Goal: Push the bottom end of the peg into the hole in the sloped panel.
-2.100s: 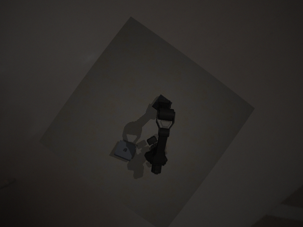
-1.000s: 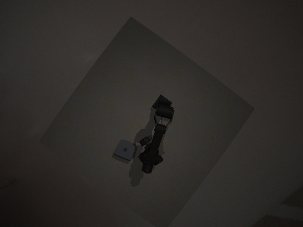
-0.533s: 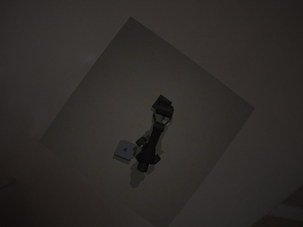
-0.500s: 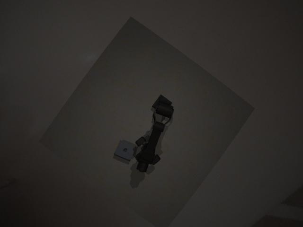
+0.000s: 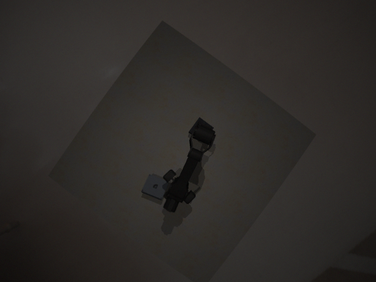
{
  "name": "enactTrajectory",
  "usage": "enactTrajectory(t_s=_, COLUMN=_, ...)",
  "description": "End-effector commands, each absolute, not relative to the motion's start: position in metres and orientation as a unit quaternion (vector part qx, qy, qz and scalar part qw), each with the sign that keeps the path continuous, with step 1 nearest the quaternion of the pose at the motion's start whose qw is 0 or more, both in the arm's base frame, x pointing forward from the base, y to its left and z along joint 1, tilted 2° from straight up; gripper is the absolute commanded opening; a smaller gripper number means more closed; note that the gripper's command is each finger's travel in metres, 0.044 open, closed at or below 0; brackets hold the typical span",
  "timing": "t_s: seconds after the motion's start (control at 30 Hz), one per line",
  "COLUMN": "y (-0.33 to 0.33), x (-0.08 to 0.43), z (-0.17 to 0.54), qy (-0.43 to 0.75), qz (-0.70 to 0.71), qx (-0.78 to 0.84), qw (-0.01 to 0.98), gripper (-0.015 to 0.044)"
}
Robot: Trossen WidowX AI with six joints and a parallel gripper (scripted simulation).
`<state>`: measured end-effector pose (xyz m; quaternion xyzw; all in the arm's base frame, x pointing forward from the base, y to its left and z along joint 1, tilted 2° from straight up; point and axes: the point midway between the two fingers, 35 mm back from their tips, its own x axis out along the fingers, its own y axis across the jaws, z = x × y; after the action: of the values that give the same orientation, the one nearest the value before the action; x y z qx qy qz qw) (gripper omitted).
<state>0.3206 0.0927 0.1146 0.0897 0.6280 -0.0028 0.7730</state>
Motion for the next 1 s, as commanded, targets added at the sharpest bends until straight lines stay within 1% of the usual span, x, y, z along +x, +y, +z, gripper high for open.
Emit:
enactTrajectory(t_s=0.0, y=0.087, x=0.324, z=0.117, qy=0.622, qz=0.009, qx=0.083, qw=0.779, gripper=0.0000)
enactTrajectory(t_s=0.97, y=0.047, x=0.341, z=0.135, qy=0.579, qz=0.061, qx=0.033, qw=0.812, gripper=0.0000)
